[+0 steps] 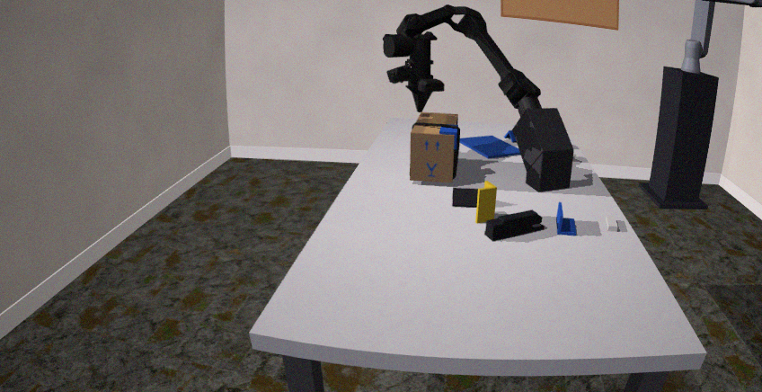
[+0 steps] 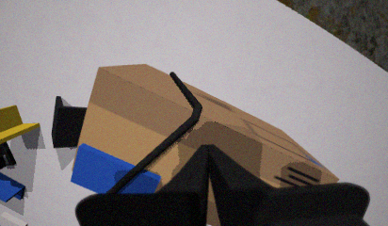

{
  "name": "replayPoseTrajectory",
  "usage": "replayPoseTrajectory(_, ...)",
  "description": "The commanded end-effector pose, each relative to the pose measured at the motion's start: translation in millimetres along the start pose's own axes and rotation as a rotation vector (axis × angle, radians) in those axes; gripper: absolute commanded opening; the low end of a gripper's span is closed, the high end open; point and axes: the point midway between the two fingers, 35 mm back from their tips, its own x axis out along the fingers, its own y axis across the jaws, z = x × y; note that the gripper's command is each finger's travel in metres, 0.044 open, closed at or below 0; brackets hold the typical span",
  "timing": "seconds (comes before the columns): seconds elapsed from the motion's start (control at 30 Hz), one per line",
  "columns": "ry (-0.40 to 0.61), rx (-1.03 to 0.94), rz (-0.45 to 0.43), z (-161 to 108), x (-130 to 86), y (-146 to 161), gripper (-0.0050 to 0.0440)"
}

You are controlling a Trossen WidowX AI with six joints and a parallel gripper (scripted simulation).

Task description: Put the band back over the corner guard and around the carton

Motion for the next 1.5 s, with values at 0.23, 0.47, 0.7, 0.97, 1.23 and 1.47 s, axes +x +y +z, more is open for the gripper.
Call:
replayPoseTrajectory(0.23, 0.005, -0.005, -0.003, -0.5, 16.6, -0.4, 0.0000)
replayPoseTrajectory(0.47, 0.005, -0.005, -0.003, -0.9, 28.0, -0.6, 0.0000)
replayPoseTrajectory(0.7, 0.005, -0.005, -0.004, -1.3, 33.6, -0.8, 0.0000)
replayPoseTrajectory(0.97, 0.005, -0.005, -0.004, -1.3, 33.6, -0.8, 0.0000)
replayPoseTrajectory(1.23, 0.005, -0.005, -0.003, 5.3, 33.5, 8.8, 0.0000)
replayPoseTrajectory(1.47, 0.005, -0.005, -0.003, 11.1, 33.4, 17.9, 0.0000)
